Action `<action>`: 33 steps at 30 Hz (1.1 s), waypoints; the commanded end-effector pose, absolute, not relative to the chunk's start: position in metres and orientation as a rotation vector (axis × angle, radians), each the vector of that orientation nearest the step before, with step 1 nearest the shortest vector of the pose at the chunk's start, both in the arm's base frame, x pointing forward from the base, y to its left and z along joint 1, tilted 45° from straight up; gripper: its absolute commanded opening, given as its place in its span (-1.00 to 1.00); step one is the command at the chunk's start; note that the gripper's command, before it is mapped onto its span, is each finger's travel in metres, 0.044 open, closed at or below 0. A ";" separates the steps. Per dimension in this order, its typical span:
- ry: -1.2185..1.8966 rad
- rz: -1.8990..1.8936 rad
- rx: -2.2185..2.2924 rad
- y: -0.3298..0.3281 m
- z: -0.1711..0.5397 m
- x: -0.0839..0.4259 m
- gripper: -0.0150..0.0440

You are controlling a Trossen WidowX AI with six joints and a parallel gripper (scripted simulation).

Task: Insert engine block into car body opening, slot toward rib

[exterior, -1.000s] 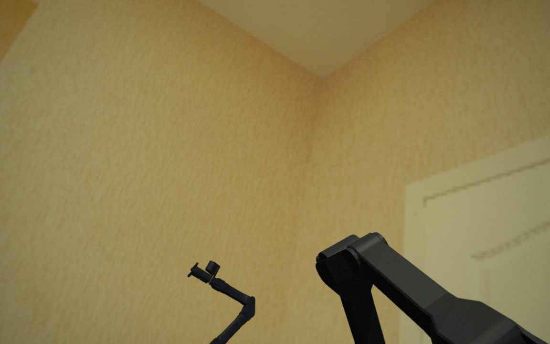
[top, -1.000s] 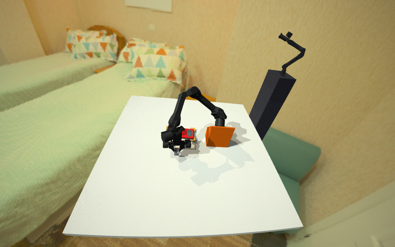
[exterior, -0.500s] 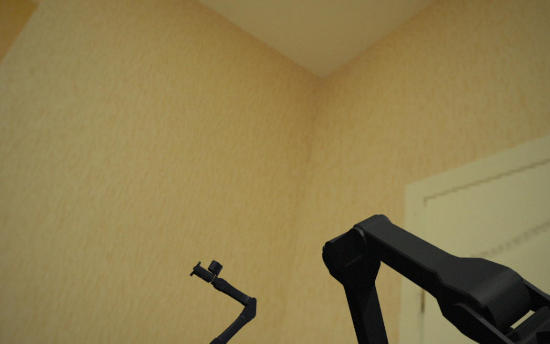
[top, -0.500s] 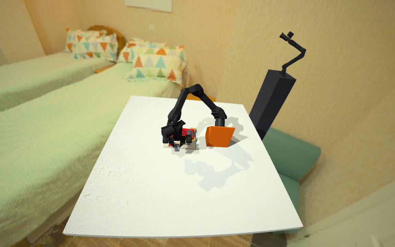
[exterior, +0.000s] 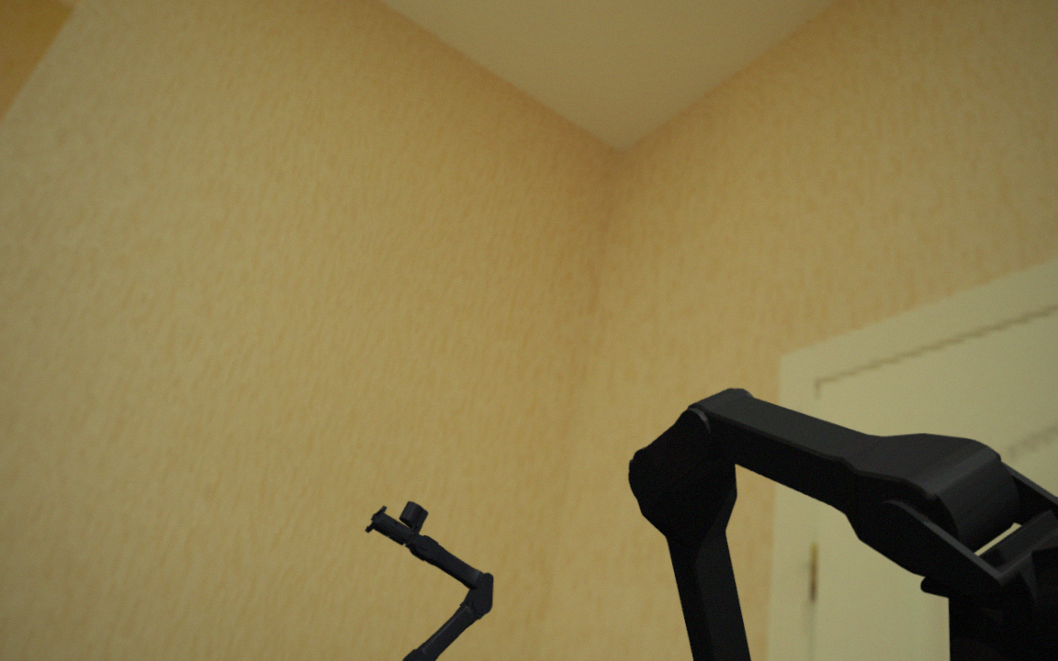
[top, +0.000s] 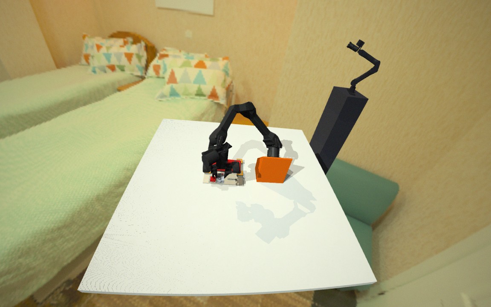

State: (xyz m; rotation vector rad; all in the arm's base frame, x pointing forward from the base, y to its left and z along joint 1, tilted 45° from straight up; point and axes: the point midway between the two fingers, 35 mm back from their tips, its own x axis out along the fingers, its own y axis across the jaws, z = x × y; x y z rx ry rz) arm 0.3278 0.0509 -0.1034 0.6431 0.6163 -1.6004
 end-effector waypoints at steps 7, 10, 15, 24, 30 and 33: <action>0.717 -1.539 0.575 0.037 -0.091 0.335 -0.49; 0.763 -1.511 0.535 0.028 -0.087 0.337 -0.49; 0.835 -1.463 0.468 0.014 -0.080 0.339 -0.49; 0.956 -1.371 0.345 -0.012 -0.068 0.342 -0.49; 1.030 -1.308 0.261 -0.029 -0.060 0.342 -0.49; 1.064 -1.276 0.220 -0.038 -0.056 0.342 -0.49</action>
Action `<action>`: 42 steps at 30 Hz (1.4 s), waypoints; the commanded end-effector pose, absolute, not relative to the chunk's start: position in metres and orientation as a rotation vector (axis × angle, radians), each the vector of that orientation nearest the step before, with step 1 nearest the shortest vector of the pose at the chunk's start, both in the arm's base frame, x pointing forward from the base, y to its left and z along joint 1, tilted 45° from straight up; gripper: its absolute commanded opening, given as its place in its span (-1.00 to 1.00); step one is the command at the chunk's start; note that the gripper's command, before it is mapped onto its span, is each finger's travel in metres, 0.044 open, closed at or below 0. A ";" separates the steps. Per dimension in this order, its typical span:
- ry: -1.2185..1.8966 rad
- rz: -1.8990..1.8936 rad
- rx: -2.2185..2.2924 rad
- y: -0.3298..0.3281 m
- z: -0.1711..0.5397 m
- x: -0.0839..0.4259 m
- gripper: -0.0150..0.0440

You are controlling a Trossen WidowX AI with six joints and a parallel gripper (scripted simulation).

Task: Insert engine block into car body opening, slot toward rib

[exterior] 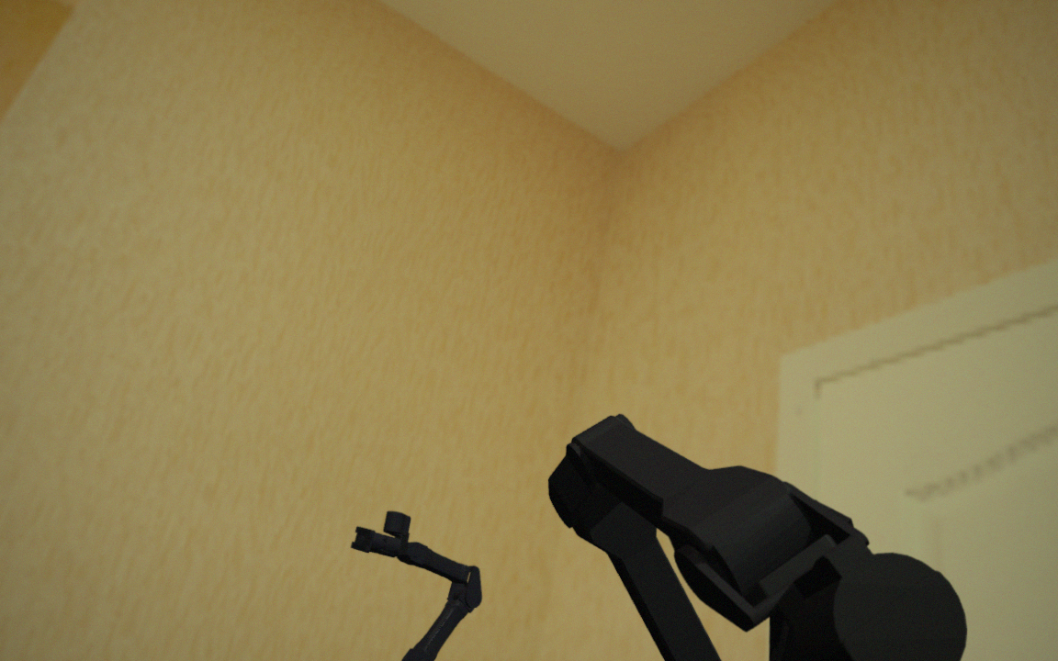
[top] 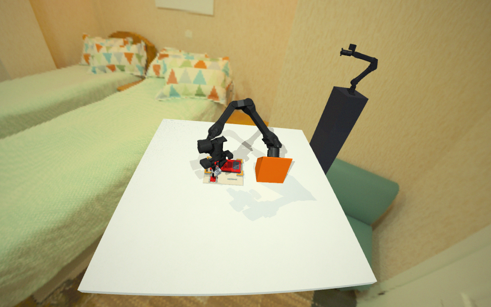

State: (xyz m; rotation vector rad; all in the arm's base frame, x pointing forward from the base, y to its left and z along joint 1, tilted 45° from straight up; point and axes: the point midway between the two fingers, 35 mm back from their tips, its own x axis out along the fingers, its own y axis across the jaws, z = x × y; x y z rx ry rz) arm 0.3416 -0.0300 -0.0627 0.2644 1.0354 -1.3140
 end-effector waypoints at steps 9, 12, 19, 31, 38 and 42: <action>1.162 -1.180 0.091 -0.064 -0.044 0.340 -0.49; 1.193 -1.147 0.048 -0.072 -0.040 0.339 -0.49; 1.260 -1.073 -0.052 -0.092 -0.031 0.335 -0.49; 1.365 -0.950 -0.221 -0.125 -0.015 0.323 -0.49; 1.423 -0.878 -0.322 -0.143 -0.006 0.314 -0.49; 1.456 -0.837 -0.380 -0.153 0.000 0.309 -0.49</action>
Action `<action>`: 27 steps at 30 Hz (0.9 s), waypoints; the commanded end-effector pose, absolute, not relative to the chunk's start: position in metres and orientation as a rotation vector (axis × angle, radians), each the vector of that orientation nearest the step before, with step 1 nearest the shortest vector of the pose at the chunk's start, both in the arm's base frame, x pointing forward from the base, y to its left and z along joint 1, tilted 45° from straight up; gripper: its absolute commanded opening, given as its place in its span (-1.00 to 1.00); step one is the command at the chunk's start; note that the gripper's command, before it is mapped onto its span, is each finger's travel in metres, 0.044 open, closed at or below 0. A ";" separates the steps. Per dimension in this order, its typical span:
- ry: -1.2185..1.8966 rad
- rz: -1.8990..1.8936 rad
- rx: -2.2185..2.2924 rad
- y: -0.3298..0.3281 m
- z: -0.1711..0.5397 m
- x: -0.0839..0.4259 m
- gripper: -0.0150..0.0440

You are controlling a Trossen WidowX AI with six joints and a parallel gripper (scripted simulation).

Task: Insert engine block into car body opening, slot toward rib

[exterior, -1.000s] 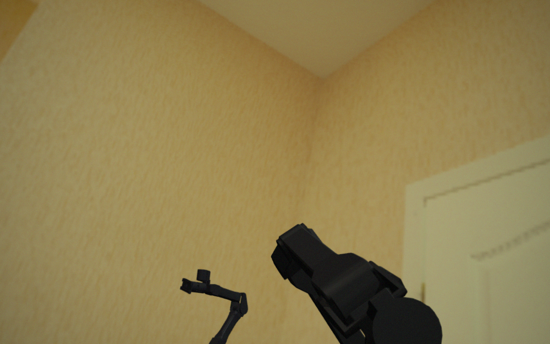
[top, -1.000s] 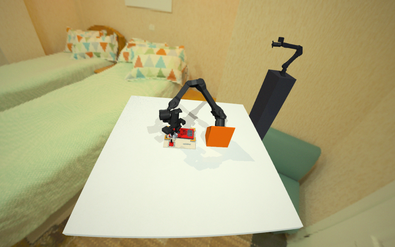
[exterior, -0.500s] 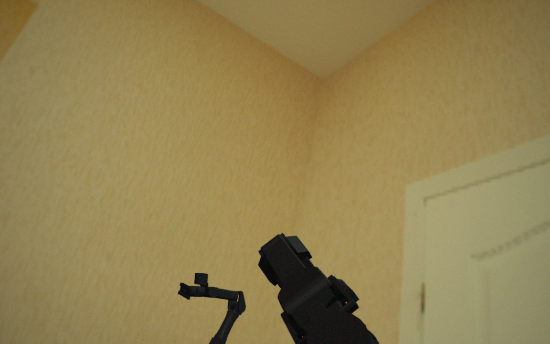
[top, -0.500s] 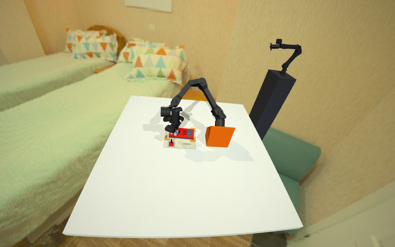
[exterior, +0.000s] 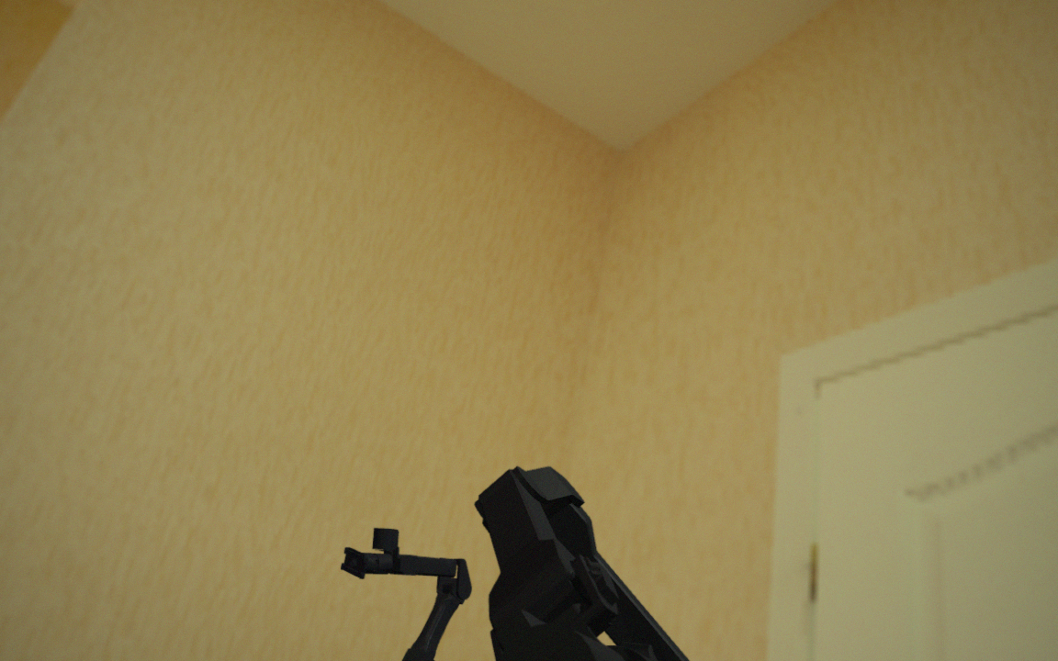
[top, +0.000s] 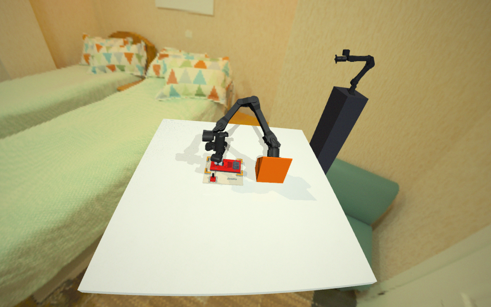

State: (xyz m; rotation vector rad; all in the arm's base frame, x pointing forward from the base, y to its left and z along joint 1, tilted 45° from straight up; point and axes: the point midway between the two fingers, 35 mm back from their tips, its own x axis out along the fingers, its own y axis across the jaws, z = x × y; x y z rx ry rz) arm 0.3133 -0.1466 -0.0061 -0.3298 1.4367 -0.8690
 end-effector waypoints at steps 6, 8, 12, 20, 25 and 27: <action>1.500 -0.782 -0.456 -0.166 0.006 0.301 -0.49; 1.502 -0.779 -0.460 -0.166 0.006 0.301 -0.40; 1.515 -0.759 -0.481 -0.166 0.006 0.301 -0.05; 1.515 -0.759 -0.481 -0.166 0.006 0.301 0.04; 1.503 -0.778 -0.462 -0.166 0.006 0.301 0.04; 1.503 -0.778 -0.462 -0.166 0.006 0.301 0.04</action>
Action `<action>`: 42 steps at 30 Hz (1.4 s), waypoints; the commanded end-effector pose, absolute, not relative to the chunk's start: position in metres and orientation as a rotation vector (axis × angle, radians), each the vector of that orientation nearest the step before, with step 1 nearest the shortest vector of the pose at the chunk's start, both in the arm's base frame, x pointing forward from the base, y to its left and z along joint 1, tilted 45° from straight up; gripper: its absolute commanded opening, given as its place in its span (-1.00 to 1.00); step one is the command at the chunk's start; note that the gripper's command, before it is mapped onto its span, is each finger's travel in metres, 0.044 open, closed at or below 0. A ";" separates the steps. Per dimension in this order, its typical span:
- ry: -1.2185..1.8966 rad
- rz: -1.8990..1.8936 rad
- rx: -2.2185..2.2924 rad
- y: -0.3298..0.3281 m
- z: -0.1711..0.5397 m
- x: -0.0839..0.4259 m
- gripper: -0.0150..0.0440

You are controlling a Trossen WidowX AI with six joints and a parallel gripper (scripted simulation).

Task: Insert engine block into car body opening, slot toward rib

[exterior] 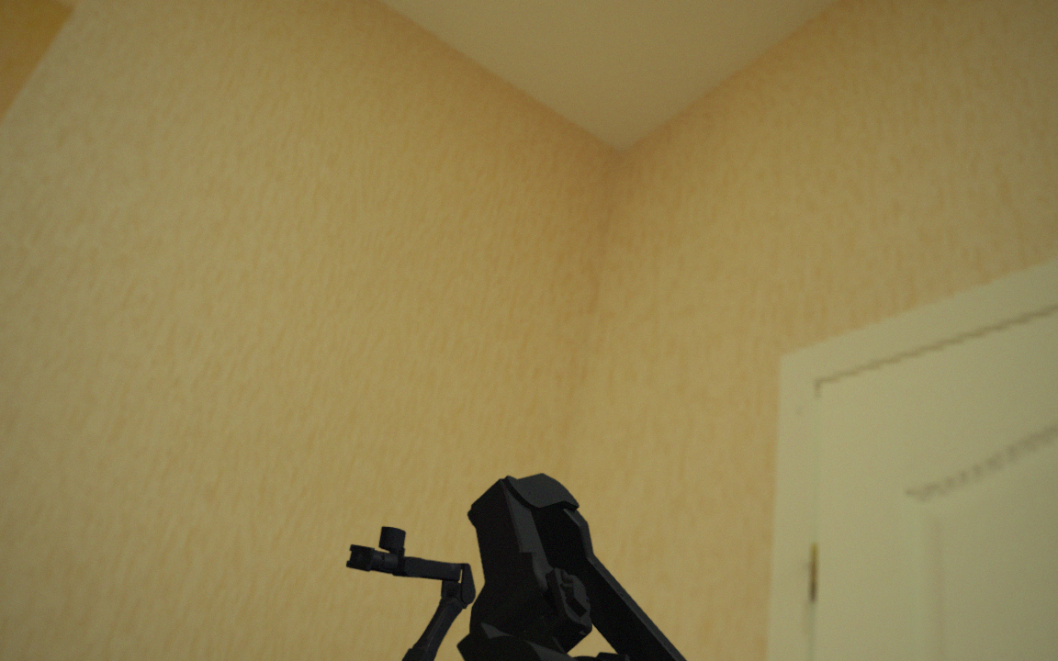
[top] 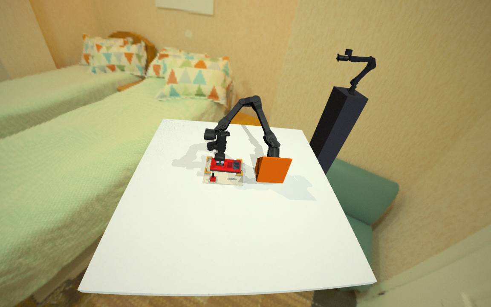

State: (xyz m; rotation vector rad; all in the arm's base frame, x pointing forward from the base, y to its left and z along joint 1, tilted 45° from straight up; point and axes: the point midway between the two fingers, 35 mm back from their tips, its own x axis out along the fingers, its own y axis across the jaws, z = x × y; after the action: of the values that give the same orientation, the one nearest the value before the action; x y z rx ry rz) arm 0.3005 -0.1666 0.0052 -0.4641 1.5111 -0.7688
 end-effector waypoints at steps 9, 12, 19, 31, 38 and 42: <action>1.482 -0.810 -0.427 -0.166 0.007 0.301 0.04; 1.481 -0.813 -0.425 -0.166 0.007 0.302 0.04; 1.481 -0.813 -0.425 -0.166 0.007 0.302 0.04; 1.545 -0.708 -0.533 -0.168 0.007 0.302 0.04; 1.530 -0.734 -0.507 -0.168 0.006 0.302 0.04; 1.484 -0.807 -0.431 -0.168 0.006 0.302 0.04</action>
State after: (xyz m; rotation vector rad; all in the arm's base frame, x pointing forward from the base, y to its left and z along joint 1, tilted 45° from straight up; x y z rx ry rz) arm 0.3007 -0.1675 0.0053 -0.4782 1.5191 -0.7563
